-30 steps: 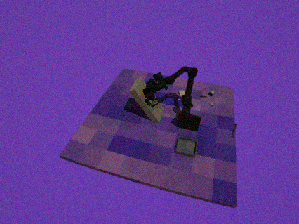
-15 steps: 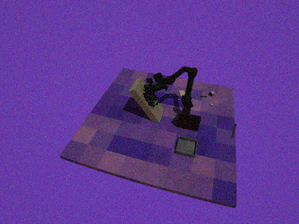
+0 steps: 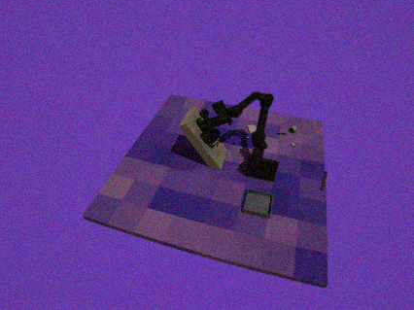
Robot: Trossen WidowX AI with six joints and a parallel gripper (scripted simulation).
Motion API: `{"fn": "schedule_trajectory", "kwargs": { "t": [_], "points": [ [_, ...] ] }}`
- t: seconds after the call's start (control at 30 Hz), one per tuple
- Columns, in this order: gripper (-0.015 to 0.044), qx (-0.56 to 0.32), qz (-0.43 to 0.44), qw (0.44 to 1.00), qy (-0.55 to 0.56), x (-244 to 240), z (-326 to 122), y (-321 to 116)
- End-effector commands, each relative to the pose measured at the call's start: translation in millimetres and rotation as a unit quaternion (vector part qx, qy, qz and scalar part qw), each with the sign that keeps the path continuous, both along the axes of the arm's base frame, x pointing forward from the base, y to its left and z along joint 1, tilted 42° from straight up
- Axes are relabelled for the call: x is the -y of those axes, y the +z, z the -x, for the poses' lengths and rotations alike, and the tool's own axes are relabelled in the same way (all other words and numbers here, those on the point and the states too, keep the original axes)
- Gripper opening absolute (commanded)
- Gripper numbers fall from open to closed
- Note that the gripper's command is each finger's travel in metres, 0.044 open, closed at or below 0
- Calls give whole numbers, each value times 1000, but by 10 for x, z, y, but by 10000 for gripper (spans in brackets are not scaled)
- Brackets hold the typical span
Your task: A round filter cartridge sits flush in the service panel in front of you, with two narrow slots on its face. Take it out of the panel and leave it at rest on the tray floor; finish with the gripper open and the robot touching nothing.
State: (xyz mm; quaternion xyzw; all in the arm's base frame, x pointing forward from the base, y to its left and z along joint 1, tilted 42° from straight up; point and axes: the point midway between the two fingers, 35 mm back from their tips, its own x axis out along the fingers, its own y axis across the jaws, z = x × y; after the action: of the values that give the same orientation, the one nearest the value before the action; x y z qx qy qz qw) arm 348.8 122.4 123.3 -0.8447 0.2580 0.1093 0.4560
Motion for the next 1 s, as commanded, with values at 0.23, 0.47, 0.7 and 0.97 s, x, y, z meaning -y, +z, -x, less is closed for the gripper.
{"fn": "schedule_trajectory", "kwargs": {
  "t": [0.23, 0.47, 0.7, 0.97],
  "points": [
    [0, -7, 14, 1000, 0, 60, -85, -33],
    [0, -7, 14, 1000, 0, 60, -85, -33],
    [0, -7, 14, 1000, 0, 60, -85, -33],
    [0, -7, 14, 1000, 0, 60, -85, -33]
  ]
}}
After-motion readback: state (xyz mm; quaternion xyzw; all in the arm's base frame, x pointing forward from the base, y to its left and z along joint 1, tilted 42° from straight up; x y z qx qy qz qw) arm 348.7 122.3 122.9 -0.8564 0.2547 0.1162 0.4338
